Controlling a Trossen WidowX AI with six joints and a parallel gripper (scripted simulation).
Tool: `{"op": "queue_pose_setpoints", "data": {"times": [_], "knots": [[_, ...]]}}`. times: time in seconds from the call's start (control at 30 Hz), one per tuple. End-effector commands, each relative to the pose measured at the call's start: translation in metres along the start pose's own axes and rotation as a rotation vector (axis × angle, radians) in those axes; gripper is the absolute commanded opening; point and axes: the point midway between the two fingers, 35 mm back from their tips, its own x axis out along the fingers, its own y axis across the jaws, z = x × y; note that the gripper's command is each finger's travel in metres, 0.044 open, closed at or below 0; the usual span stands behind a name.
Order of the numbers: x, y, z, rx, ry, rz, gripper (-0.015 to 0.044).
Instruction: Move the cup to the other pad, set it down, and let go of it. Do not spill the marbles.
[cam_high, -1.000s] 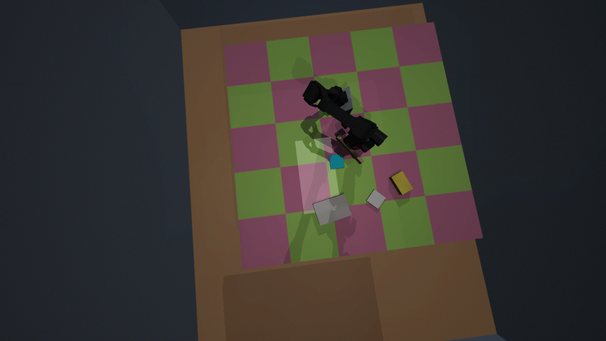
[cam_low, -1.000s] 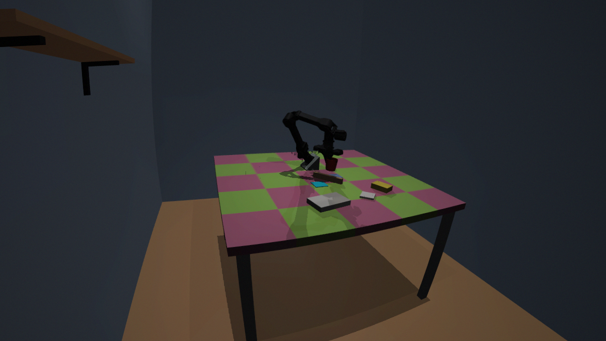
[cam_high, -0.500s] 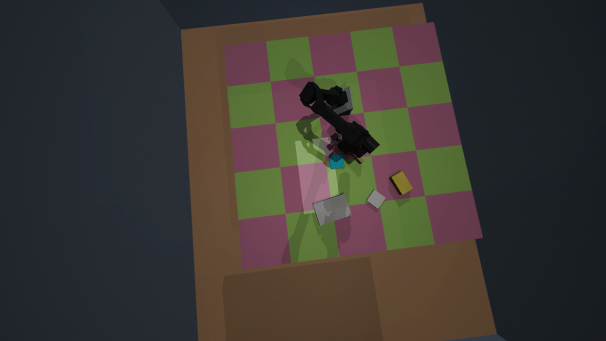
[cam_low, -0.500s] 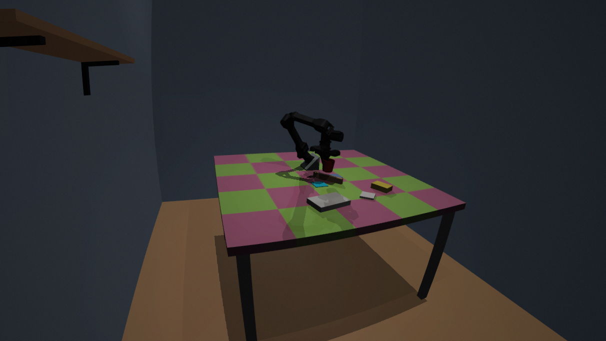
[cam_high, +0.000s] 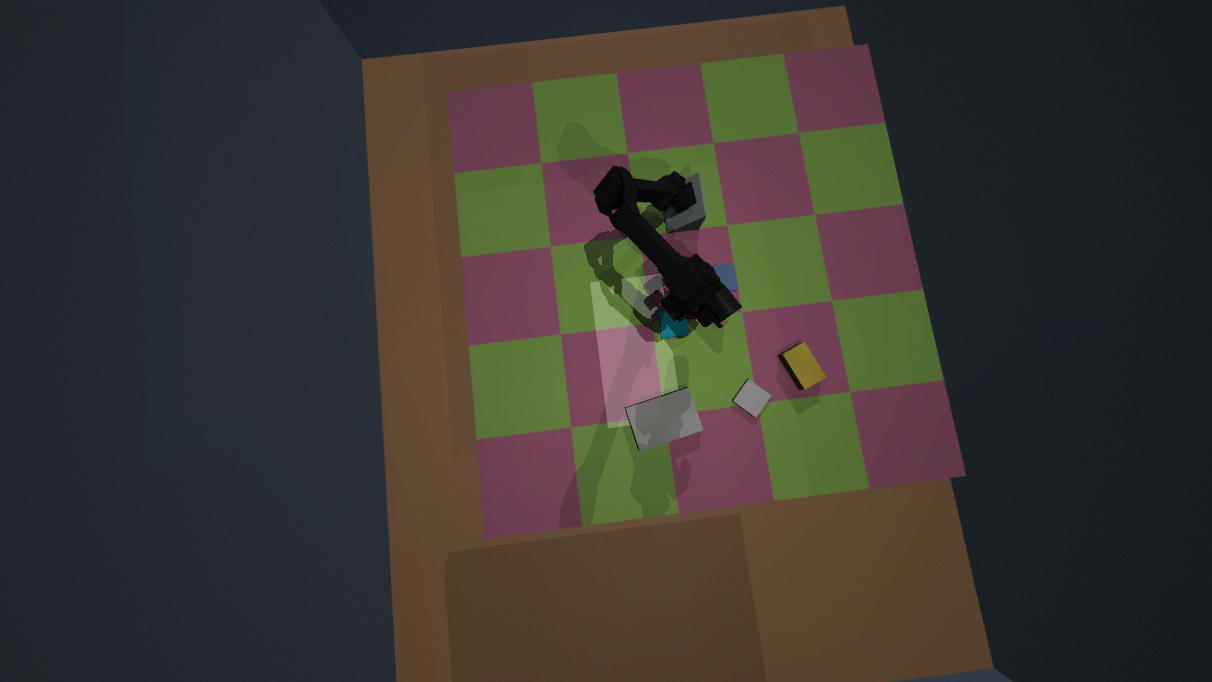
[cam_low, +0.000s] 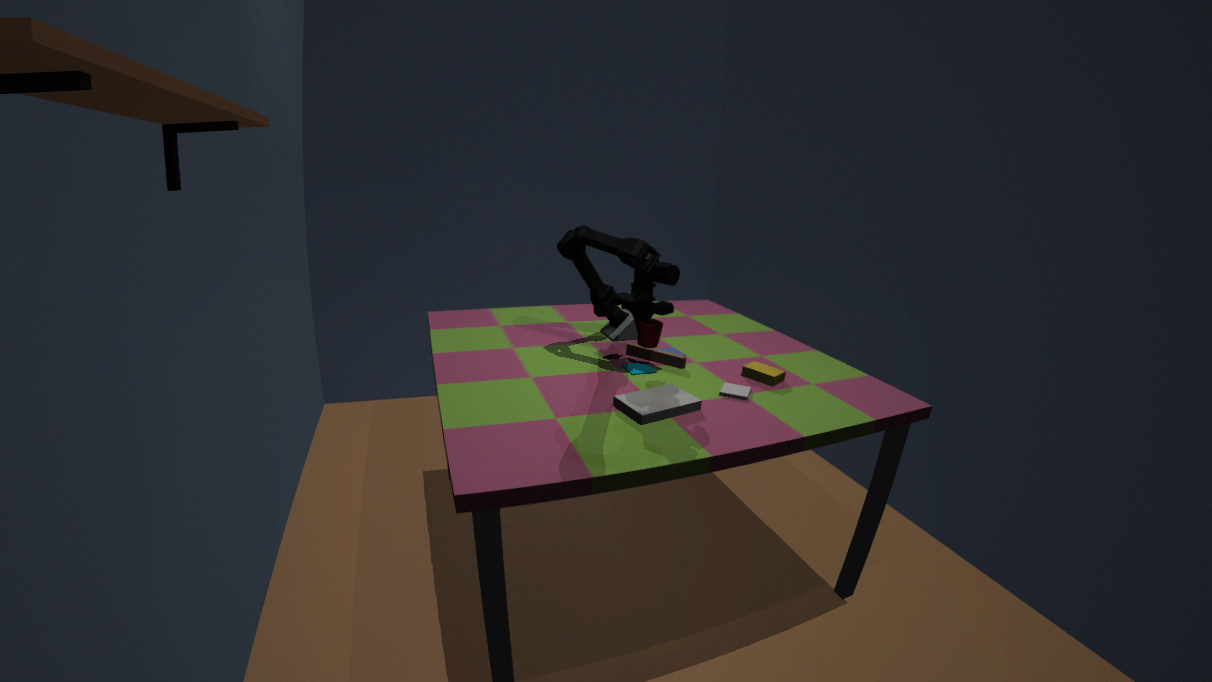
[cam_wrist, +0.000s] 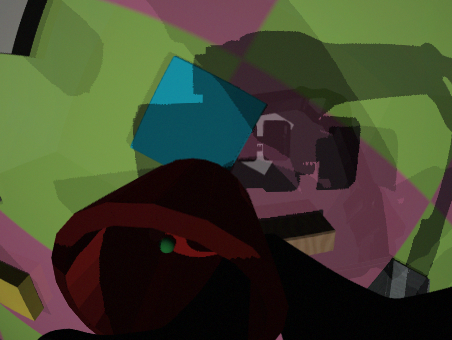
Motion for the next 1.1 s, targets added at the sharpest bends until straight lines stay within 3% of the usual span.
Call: {"op": "queue_pose_setpoints", "data": {"times": [0.0, 0.33, 1.07], "knots": [[0.000, 0.000, 0.014, 0.000, -0.004, -0.002, 0.0000], [0.000, 0.000, 0.040, 0.000, -0.005, -0.002, 0.0000], [0.023, 0.001, 0.040, 0.001, -0.006, -0.002, 0.0000]]}}
